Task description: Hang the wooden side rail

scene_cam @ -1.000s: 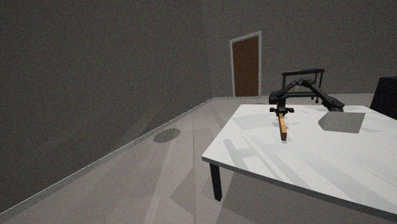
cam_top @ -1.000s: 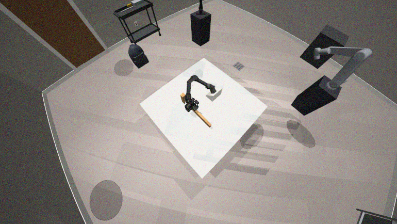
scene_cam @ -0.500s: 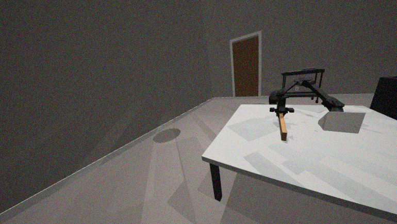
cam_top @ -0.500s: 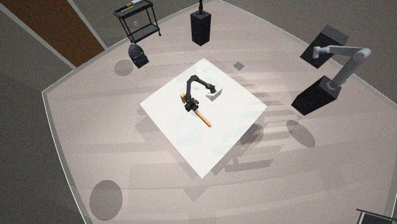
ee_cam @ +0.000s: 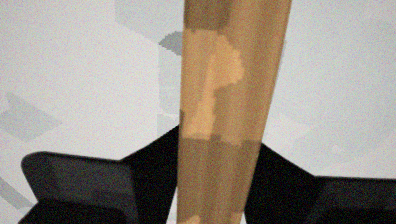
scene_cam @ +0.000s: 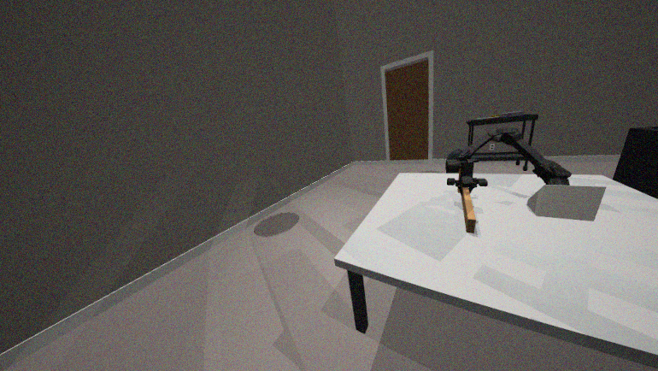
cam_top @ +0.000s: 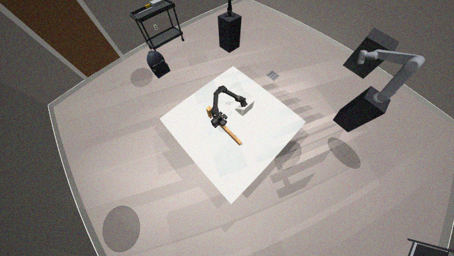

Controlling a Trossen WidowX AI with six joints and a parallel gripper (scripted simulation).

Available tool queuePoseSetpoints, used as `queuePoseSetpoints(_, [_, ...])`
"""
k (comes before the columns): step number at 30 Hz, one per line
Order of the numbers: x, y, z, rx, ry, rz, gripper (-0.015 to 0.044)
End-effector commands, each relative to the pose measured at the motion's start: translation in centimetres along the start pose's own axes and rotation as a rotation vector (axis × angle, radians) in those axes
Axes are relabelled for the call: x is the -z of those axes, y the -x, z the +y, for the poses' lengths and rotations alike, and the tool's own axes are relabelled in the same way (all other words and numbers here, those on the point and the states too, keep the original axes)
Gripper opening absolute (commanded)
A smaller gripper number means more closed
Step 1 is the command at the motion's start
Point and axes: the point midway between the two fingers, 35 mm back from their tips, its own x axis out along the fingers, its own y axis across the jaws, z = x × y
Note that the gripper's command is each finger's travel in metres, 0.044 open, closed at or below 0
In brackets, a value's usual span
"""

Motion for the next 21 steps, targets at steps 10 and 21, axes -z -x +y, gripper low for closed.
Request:
queuePoseSetpoints(10, [0.07, 0.26, -0.08, 0.006, 0.005, -0.002, 0.0])
queuePoseSetpoints(21, [0.19, 0.31, -0.19, 0.006, 0.005, -0.002, 0.0])
